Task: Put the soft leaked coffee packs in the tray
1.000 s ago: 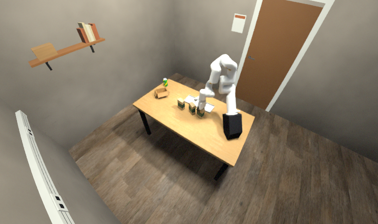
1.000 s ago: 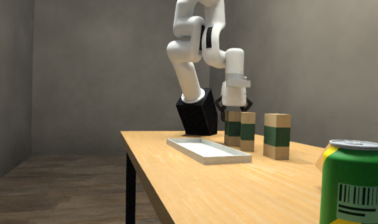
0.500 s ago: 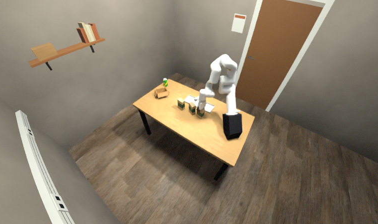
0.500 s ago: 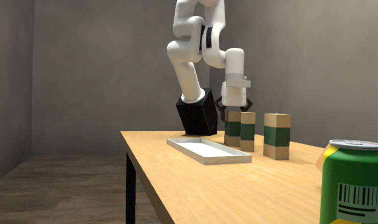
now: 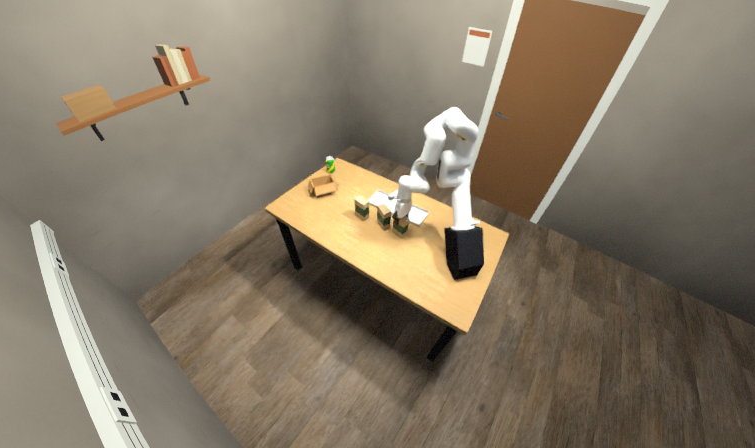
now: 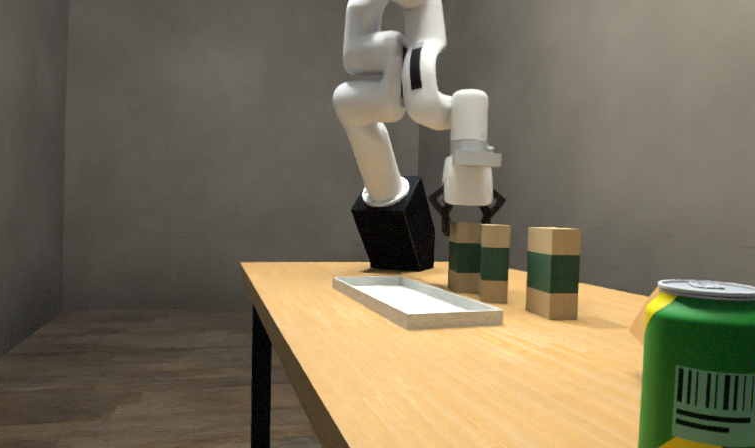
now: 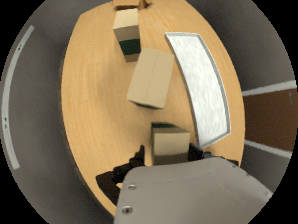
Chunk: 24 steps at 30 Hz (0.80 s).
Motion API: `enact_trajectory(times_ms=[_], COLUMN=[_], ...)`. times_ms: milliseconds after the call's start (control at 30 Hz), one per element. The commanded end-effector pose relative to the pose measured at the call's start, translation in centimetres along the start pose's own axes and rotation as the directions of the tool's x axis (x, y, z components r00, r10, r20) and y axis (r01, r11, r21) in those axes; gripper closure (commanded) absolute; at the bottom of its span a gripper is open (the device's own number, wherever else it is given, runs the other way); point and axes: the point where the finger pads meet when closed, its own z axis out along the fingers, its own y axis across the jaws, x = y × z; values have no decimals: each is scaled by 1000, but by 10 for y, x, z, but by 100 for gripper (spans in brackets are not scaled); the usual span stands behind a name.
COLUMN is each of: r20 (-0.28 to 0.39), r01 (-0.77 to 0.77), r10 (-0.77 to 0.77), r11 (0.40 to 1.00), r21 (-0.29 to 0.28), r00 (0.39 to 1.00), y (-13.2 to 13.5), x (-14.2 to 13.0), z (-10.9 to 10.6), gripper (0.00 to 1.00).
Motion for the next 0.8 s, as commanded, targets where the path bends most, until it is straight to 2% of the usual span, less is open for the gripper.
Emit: enact_trajectory(times_ms=[0, 67, 133, 400, 767], r20=[0, 0, 0, 0, 0], r01=[1, 1, 1, 1, 1], r10=[-1, -1, -1, -1, -1], r11=[1000, 1000, 1000, 1000, 1000], r21=[1, 1, 1, 1, 1], r00=[1000, 1000, 1000, 1000, 1000], y=[0, 0, 0, 0, 0], x=[1, 1, 1, 1, 1], z=[-22, -33, -33, -70, -75], gripper=[16, 16, 16, 16, 16])
